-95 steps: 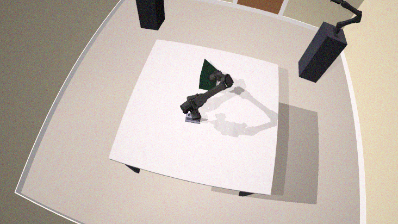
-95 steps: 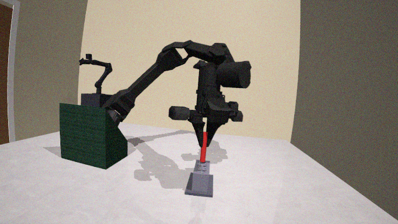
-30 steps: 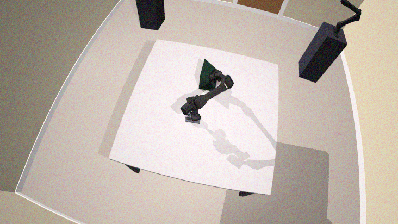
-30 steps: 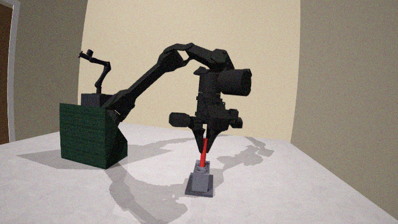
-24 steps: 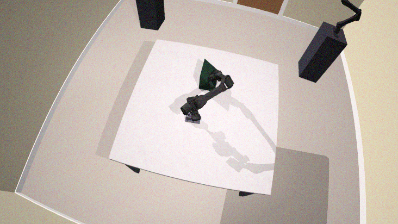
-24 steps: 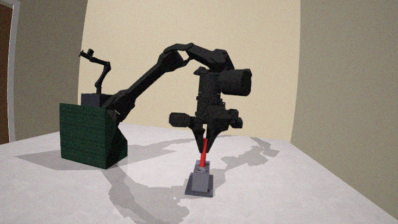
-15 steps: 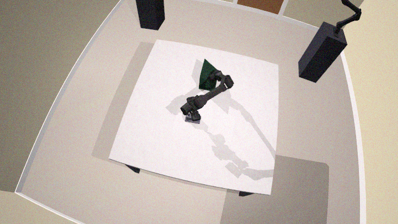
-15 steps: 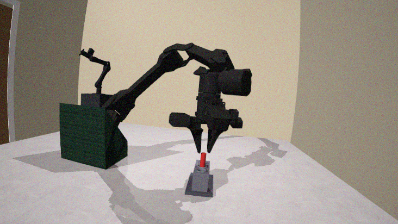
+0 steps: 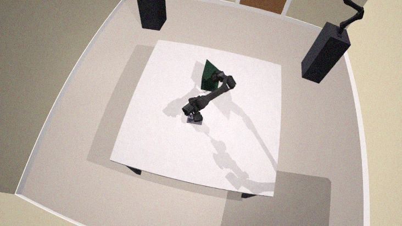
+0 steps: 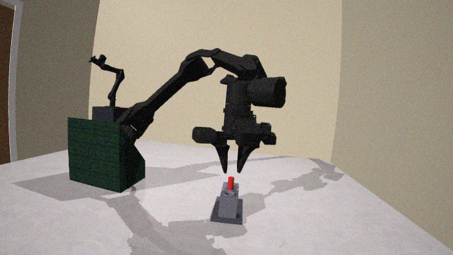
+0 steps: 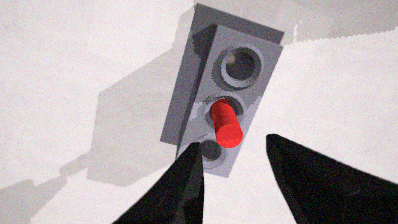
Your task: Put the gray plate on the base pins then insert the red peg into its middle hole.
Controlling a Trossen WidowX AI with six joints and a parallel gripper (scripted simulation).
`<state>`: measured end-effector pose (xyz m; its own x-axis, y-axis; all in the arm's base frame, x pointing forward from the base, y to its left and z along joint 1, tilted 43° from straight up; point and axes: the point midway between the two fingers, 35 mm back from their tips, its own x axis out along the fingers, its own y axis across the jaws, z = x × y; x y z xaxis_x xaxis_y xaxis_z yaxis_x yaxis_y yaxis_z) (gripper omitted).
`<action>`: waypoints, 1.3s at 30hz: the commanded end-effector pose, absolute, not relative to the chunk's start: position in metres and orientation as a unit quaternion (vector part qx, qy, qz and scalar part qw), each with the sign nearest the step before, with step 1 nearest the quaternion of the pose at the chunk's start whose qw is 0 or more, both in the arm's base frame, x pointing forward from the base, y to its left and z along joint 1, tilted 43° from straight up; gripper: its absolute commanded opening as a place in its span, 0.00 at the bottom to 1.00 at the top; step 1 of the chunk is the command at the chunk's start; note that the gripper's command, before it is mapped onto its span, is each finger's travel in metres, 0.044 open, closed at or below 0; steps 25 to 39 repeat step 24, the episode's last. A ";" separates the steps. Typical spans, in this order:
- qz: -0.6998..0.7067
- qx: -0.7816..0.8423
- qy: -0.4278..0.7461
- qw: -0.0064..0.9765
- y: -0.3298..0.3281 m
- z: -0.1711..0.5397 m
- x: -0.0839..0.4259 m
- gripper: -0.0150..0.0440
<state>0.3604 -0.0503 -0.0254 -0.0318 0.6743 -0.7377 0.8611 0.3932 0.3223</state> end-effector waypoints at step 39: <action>-0.105 0.541 0.710 0.438 -0.064 -0.009 0.362 0.51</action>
